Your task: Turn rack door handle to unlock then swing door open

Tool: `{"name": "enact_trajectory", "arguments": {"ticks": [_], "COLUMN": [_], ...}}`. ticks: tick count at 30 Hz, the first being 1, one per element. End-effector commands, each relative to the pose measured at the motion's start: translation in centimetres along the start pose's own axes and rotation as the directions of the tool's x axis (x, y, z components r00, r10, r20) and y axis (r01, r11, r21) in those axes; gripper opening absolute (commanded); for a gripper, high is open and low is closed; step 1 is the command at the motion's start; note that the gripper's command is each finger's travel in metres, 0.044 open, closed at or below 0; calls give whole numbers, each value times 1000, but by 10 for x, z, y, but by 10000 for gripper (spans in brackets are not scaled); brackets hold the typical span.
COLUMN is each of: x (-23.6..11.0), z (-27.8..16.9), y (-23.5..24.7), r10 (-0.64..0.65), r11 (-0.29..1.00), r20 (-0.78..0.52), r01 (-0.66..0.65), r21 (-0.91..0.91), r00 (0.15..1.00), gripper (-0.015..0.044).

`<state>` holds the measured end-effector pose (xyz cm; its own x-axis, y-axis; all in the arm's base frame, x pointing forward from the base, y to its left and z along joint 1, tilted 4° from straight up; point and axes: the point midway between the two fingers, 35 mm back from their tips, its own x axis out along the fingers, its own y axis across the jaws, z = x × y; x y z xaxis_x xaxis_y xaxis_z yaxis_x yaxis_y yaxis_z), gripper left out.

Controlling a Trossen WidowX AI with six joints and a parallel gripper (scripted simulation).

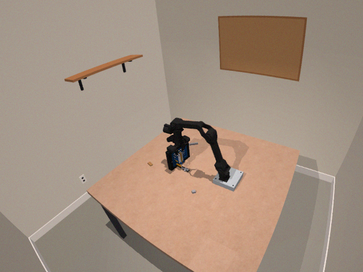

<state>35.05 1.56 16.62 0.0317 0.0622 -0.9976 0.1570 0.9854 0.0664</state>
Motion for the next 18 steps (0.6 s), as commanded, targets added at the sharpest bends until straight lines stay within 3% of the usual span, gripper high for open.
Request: {"name": "enact_trajectory", "arguments": {"ticks": [1, 18], "x": [10, 38], "z": [-1, -2], "y": [0, 0], "r10": [2, 2], "r11": [1000, 1000], "r20": [-8, -8], "r01": [-2, -2], "r21": [6, 6], "r00": [1000, 1000], "gripper": [288, 288]}}
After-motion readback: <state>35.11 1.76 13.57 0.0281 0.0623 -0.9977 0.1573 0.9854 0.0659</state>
